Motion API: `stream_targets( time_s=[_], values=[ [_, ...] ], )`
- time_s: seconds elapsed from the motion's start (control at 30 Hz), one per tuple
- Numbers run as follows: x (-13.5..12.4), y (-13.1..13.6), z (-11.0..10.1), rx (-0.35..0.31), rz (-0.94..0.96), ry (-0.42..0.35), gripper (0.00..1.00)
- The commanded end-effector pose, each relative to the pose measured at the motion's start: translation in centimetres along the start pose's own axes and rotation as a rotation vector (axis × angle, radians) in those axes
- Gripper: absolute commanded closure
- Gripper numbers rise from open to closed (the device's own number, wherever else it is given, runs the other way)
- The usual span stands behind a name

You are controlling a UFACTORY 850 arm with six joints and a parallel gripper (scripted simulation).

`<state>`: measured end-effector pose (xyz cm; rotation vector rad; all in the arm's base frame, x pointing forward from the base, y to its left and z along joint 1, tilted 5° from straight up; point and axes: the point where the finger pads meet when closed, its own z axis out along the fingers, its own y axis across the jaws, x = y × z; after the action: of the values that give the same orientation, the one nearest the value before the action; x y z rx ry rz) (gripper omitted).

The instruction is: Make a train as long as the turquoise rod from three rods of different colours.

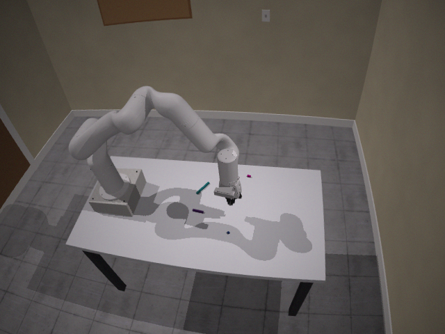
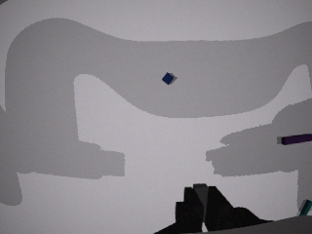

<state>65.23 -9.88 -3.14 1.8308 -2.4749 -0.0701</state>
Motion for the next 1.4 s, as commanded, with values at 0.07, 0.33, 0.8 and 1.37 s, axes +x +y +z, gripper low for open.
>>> stream_targets(
  time_s=[0.07,0.33,0.8,1.37],
  values=[
    [3.3,-1.6,-0.2,0.003,0.239,0.012,0.96],
    [7.4,-2.9,-0.2,0.004,0.512,0.012,0.96],
    [9.7,-3.5,-0.2,0.005,0.658,0.012,0.96],
    [9.7,-3.5,1.7,0.005,0.658,0.013,0.96]
  ],
)
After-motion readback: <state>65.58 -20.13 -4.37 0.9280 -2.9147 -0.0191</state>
